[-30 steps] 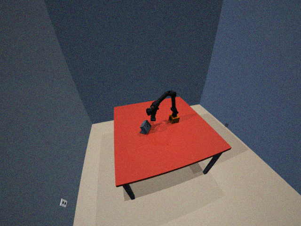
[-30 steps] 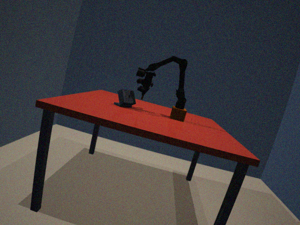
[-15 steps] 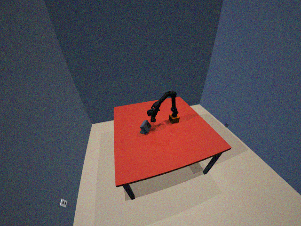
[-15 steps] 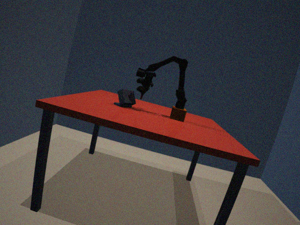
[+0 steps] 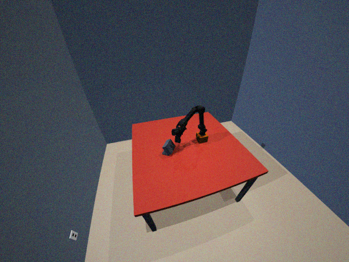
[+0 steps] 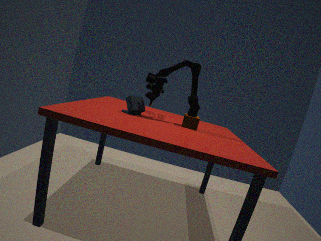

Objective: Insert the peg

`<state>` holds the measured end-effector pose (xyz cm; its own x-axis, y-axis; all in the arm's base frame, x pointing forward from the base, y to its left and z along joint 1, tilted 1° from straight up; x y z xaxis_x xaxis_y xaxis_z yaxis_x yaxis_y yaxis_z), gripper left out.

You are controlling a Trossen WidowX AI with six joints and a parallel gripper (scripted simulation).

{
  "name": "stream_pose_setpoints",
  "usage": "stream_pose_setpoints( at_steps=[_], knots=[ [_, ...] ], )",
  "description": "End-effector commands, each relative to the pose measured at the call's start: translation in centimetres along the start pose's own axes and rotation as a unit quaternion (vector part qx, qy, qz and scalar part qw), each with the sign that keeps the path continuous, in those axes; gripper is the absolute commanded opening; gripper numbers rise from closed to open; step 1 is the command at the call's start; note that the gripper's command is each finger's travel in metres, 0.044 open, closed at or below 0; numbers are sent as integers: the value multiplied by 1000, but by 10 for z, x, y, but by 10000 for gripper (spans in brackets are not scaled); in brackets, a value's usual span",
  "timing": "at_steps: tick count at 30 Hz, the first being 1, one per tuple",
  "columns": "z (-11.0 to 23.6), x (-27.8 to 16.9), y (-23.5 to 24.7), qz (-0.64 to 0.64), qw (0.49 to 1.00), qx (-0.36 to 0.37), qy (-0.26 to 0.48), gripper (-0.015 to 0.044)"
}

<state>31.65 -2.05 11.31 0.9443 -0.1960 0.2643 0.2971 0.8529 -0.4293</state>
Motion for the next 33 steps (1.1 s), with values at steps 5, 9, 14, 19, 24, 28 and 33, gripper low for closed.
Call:
stream_pose_setpoints(
  at_steps=[5, 9, 14, 19, 24, 28, 33],
  knots=[
    [3, -1, 9, -12, 1000, -11, -14, 0],
    [6, -2, 13, -18, 999, -15, -23, 0],
    [9, -2, 19, -26, 999, -20, -34, 0],
    [13, -3, 24, -34, 998, -24, -45, 0],
    [16, -4, 30, -42, 997, -27, -56, 0],
    [19, -5, 34, -49, 996, -29, -65, 0],
    [22, -6, 39, -57, 995, -32, -77, 0]
  ],
)
Point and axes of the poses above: the point midway between the two fingers, 35 mm back from their tips, its own z axis back along the fingers, its own y axis across the jaws, x = y × z, the point moved 5 cm from there along z, back along the fingers, and after that the axes turned 14 degrees about z, right-handed, at the moved point
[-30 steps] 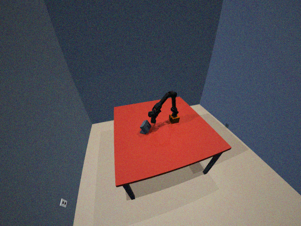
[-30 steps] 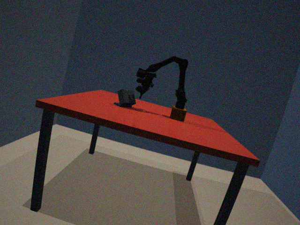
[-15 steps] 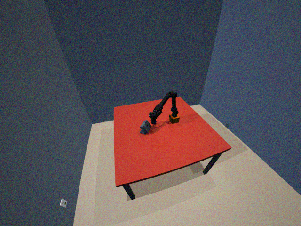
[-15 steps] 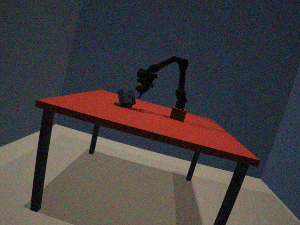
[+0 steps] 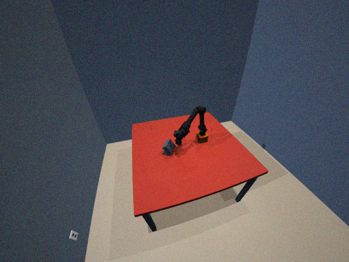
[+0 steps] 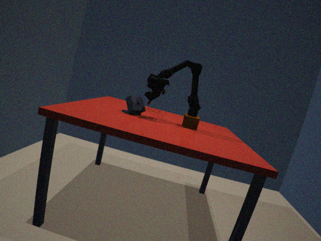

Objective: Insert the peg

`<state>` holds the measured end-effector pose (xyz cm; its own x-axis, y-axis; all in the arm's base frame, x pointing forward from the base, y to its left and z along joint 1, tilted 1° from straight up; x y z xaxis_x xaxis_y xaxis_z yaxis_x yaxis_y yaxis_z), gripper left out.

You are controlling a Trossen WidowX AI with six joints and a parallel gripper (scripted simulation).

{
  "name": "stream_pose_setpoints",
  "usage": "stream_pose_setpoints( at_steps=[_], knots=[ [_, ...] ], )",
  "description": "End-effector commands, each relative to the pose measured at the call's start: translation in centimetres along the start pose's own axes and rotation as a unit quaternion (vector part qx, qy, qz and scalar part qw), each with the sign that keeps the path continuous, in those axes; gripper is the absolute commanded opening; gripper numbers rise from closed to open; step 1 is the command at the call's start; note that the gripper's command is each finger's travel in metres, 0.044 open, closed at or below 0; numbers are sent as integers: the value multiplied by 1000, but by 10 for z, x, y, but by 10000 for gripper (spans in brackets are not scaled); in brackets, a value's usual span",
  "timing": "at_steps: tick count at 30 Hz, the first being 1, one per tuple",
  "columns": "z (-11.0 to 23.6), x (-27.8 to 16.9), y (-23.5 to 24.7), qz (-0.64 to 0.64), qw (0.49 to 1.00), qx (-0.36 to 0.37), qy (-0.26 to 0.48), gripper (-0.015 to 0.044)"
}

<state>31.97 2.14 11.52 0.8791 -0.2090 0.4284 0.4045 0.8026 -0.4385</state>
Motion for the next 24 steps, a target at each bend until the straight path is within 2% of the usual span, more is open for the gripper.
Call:
stream_pose_setpoints(
  at_steps=[1, 24],
  knots=[
    [2, -2, 4, -6, 1000, -5, -9, 0],
    [21, -9, 27, -48, 997, -8, -65, 0]
  ],
)
Point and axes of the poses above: the point midway between the two fingers, 35 mm back from their tips, its own z axis back along the fingers, its own y axis across the jaws, x = y × z, the point moved 5 cm from there along z, back along the fingers, and after that the axes turned 14 degrees about z, right-handed, at the moved point
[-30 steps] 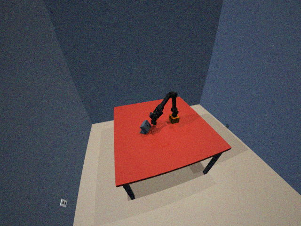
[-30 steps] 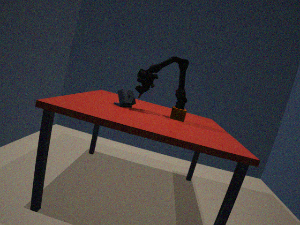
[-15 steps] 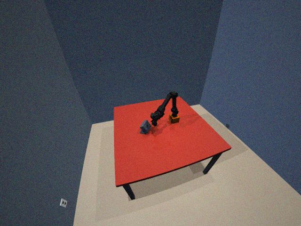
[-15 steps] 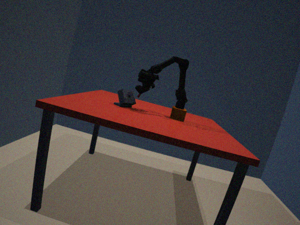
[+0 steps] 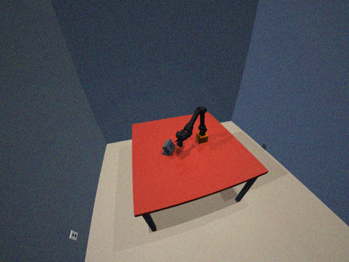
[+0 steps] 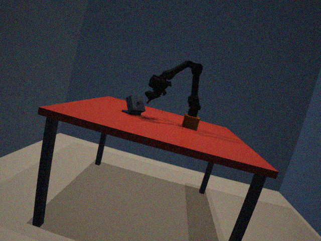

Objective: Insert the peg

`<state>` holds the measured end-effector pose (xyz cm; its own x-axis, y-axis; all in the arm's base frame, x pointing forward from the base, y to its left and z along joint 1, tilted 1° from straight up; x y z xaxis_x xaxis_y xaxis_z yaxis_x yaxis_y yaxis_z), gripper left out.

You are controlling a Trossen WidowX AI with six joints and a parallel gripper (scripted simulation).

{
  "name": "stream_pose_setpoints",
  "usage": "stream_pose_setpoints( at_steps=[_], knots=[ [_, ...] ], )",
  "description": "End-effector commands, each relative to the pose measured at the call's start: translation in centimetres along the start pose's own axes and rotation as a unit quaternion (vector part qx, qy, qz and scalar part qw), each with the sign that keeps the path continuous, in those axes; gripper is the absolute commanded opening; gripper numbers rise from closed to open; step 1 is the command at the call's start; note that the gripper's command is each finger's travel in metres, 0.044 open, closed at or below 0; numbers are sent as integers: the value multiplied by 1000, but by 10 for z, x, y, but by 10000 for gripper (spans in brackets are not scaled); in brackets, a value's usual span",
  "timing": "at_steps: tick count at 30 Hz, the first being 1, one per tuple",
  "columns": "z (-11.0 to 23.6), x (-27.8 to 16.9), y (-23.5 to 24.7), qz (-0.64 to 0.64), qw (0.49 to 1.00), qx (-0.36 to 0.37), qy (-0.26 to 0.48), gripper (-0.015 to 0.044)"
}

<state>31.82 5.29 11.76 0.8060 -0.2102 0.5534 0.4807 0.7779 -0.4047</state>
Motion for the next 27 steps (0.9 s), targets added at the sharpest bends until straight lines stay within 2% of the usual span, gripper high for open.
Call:
stream_pose_setpoints(
  at_steps=[1, 27],
  knots=[
    [2, -2, 4, -7, 1000, -3, -10, 0],
    [28, -13, 26, -59, 995, 9, -76, 0]
  ],
)
Point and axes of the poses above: the point midway between the two fingers, 35 mm back from their tips, its own z axis back along the fingers, its own y axis across the jaws, x = y × z, the point moved 5 cm from there along z, back along the fingers, and after that the axes turned 14 degrees about z, right-handed, at the moved point
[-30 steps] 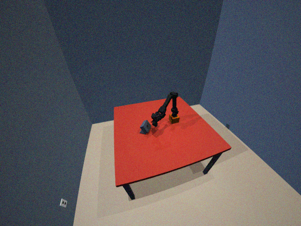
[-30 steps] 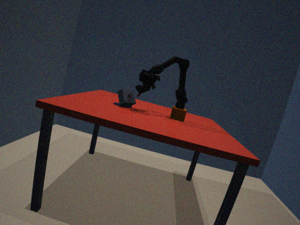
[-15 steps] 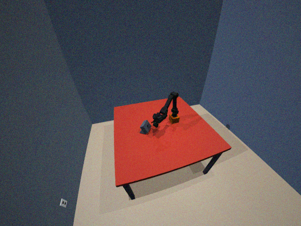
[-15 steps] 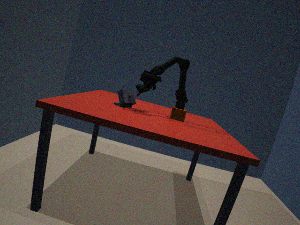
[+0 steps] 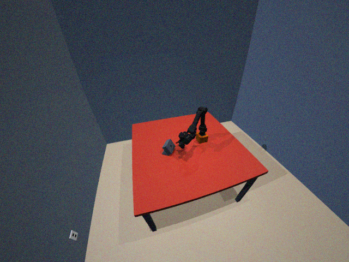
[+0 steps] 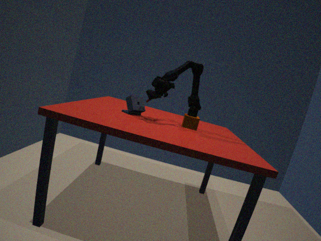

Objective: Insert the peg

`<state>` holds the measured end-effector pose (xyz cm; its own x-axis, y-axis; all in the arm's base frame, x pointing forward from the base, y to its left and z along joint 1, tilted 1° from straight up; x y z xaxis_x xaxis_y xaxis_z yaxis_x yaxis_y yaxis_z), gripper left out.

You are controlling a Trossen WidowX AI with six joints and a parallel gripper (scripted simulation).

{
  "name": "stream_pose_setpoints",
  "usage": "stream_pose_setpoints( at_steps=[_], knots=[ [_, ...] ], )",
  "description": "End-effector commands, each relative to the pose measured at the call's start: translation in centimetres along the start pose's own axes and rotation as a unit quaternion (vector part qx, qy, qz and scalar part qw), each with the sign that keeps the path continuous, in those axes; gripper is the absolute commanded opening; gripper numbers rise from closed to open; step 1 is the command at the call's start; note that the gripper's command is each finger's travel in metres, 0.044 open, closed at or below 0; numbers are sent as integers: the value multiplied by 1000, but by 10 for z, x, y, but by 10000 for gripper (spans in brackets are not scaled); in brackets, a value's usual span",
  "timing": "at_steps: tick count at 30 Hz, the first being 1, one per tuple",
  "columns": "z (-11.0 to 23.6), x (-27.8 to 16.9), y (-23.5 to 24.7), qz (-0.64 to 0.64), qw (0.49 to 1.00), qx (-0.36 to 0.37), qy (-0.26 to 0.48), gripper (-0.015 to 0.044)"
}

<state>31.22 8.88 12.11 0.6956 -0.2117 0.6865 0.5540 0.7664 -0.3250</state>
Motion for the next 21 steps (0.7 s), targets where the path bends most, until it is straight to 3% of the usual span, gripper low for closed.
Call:
stream_pose_setpoints(
  at_steps=[1, 21],
  knots=[
    [3, -3, 3, -7, 1000, 0, -11, 0],
    [25, -12, 18, -52, 997, 20, -60, 0]
  ],
)
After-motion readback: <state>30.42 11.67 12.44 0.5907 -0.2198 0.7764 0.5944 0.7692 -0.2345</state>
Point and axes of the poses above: the point midway between the two fingers, 35 mm back from their tips, its own z axis back along the fingers, its own y axis across the jaws, x = y × z, the point moved 5 cm from there along z, back along the fingers, and after that the axes turned 14 degrees about z, right-handed, at the moved point
